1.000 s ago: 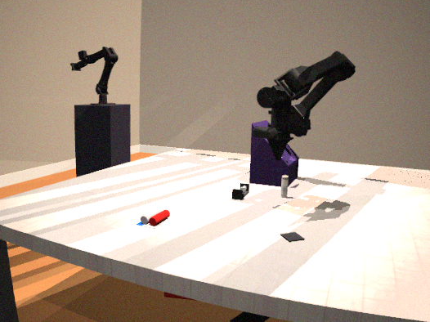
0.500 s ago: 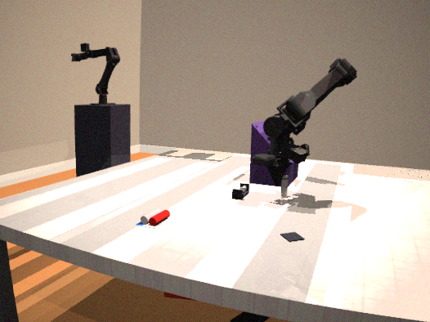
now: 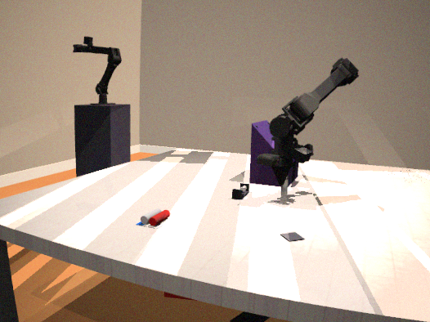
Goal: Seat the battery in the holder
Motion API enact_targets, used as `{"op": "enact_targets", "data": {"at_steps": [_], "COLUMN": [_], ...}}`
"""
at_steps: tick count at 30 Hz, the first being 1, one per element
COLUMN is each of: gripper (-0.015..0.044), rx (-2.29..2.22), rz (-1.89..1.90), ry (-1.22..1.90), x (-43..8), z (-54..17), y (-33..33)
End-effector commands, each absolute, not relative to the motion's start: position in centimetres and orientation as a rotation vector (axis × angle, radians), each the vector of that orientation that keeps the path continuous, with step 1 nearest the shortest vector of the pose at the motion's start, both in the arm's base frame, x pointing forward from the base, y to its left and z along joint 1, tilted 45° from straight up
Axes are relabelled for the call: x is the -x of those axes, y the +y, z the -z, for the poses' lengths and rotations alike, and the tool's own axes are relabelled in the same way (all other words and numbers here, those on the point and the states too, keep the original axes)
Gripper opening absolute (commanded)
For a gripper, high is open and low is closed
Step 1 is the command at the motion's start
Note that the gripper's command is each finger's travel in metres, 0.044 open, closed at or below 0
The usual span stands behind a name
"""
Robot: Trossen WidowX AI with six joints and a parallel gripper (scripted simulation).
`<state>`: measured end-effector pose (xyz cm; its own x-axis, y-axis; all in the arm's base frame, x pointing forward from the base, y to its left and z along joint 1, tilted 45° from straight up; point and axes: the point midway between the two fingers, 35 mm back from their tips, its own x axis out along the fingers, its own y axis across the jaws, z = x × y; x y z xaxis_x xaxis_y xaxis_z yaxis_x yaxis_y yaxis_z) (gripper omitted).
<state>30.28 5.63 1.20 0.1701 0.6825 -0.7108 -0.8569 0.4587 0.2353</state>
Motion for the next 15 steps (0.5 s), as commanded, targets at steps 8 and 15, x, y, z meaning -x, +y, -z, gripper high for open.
{"op": "enact_targets", "data": {"at_steps": [8, 15], "gripper": [0.0, 0.0], "rx": [0.233, 0.232], "rz": [-1.108, -1.108], "ry": [0.865, 0.865], "x": [-28.6, -27.6], "z": [-1.7, -1.9], "y": [6.5, 7.1]}}
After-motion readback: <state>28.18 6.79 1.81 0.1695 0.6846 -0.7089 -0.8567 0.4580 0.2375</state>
